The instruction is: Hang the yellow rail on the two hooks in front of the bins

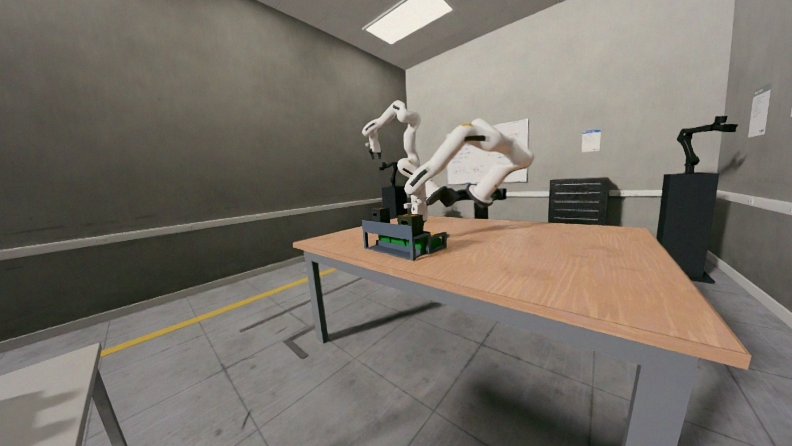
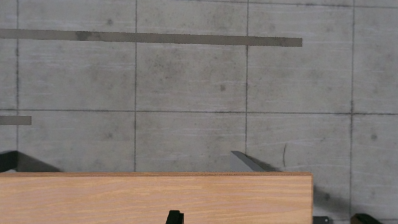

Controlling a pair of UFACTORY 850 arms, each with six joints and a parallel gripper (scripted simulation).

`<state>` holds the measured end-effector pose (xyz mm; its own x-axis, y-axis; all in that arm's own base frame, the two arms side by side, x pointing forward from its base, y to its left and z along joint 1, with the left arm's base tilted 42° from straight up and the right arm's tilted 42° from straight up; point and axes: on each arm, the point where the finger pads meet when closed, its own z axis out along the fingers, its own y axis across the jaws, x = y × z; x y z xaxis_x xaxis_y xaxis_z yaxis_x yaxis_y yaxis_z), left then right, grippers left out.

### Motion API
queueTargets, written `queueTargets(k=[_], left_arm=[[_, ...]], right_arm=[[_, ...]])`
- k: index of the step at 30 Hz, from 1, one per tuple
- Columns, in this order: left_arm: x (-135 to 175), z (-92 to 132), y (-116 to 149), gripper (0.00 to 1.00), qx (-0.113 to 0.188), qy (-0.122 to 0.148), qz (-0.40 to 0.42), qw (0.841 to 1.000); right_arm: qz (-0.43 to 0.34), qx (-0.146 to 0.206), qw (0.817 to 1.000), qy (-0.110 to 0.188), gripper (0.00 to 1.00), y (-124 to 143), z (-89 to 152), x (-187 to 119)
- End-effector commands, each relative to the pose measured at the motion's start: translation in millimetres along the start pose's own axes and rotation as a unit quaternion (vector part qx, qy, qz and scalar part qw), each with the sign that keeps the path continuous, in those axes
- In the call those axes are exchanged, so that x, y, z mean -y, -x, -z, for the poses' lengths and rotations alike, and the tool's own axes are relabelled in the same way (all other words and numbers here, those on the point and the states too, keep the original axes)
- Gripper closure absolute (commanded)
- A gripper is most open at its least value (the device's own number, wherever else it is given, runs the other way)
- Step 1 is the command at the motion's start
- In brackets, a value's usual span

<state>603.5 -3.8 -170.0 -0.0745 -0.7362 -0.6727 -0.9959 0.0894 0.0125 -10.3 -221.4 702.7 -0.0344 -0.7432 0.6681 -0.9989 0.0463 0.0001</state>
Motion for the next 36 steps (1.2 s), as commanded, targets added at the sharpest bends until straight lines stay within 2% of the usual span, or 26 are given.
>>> queueTargets(k=[1, 32, 33, 36], left_arm=[[0.9, 0.9, -0.1, 1.00, 0.000, -0.001, 0.000, 1.000], [0.9, 0.9, -0.1, 1.00, 0.000, -0.001, 0.000, 1.000], [0.9, 0.9, -0.1, 0.61, 0.000, -0.001, 0.000, 1.000], [0.8, 0.8, -0.1, 0.61, 0.000, -0.001, 0.000, 1.000]], right_arm=[[0.000, -0.001, 1.000, 0.000, 0.00, -0.4, 0.9, 0.0], [0.000, -0.001, 1.000, 0.000, 0.00, -0.4, 0.9, 0.0], [0.000, -0.001, 1.000, 0.000, 0.00, -0.4, 0.9, 0.0], [0.000, -0.001, 1.000, 0.000, 0.00, -0.4, 0.9, 0.0]])
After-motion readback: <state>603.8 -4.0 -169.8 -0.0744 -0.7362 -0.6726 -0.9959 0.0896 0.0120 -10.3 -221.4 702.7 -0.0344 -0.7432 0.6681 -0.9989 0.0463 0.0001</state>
